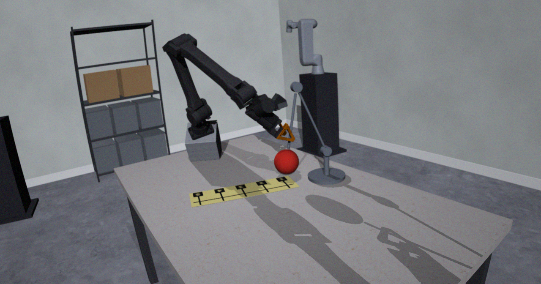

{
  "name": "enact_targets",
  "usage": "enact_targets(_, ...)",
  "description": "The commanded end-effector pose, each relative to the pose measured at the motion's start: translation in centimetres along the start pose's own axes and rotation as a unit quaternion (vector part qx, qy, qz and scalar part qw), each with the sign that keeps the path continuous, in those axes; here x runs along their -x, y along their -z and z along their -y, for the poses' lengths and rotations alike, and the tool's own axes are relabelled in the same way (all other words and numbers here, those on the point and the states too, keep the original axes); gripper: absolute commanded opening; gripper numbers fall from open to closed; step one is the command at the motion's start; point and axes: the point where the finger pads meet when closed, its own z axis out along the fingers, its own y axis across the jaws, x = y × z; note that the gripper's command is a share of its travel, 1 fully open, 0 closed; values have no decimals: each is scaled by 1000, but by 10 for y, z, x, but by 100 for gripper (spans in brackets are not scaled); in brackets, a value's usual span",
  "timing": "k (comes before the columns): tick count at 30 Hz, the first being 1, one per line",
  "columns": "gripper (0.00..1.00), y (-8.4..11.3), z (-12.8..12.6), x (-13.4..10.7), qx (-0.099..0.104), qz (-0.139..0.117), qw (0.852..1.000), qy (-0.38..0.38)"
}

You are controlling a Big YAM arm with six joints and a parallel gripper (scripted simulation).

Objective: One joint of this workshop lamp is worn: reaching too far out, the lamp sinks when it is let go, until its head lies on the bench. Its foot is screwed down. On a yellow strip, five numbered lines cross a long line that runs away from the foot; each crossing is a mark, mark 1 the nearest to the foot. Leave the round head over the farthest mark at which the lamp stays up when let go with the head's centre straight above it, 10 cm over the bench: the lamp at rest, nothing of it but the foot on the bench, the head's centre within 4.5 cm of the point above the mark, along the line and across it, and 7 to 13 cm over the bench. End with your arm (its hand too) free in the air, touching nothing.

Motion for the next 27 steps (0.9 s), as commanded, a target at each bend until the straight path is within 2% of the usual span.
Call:
enact_targets(1, 100, -4, 6, 10, -3, 8, 1000, 3)
enact_targets(13, 100, -4, 6, 10, -3, 8, 1000, 3)
enact_targets(14, 0, -4, 6, 10, -3, 8, 1000, 3)
enact_targets(27, 0, 2, 3, 4, -4, 3, 1000, 3)
